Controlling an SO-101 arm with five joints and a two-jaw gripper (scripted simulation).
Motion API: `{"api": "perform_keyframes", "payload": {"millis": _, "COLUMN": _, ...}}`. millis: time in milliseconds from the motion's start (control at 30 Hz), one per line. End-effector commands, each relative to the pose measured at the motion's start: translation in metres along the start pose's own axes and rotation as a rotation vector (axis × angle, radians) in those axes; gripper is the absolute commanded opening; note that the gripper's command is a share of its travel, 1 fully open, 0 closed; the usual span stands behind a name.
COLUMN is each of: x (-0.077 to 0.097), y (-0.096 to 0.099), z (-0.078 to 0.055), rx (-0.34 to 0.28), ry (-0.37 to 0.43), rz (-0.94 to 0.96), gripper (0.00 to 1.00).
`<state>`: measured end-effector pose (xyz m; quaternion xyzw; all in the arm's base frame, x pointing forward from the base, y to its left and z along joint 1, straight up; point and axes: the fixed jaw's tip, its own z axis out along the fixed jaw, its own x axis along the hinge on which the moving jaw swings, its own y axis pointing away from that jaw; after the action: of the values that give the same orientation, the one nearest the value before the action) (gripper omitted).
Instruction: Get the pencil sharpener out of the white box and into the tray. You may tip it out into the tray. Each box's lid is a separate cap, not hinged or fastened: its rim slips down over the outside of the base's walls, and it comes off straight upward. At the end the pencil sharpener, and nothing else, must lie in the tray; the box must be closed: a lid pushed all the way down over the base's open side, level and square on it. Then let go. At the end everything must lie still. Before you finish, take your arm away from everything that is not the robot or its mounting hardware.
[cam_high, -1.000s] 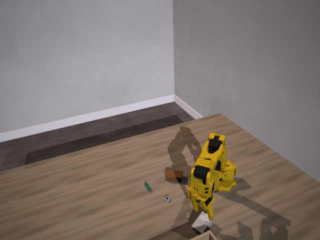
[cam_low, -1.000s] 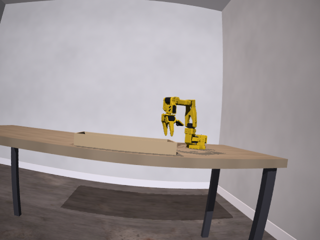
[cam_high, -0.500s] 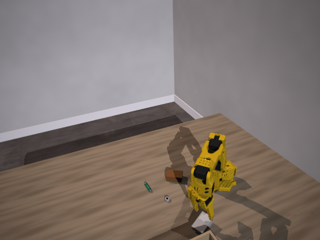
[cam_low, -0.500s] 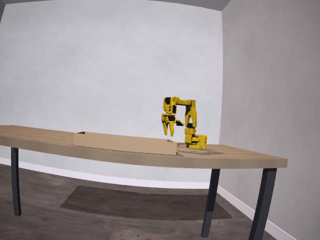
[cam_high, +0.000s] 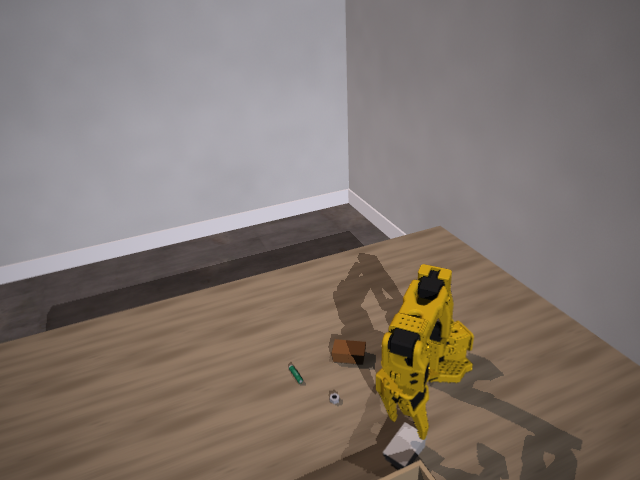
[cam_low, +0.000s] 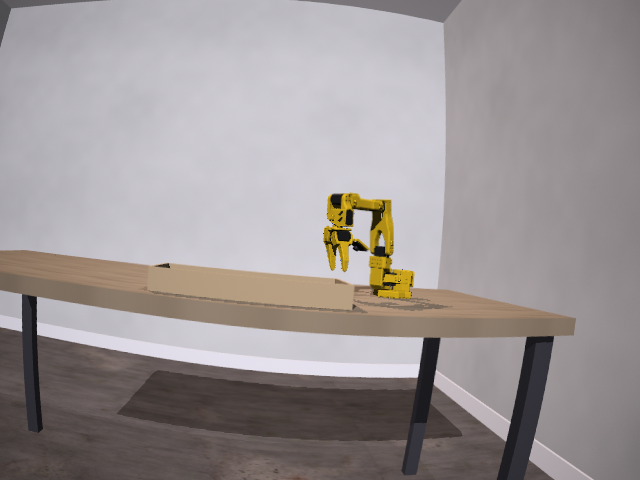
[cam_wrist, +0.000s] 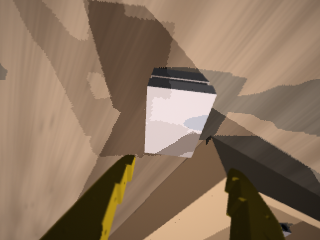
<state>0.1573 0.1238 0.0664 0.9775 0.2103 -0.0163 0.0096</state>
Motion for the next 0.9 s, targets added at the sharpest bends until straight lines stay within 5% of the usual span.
{"api": "perform_keyframes", "payload": {"millis": 0, "x": 0.0003, "y": -0.0016, "z": -0.0081, "rx": 0.012, "ry": 0.036, "rz": 0.002, "gripper": 0.3}}
{"api": "perform_keyframes", "payload": {"millis": 867, "x": 0.001, "y": -0.0005, "z": -0.0091, "rx": 0.012, "ry": 0.036, "rz": -0.01, "gripper": 0.3}}
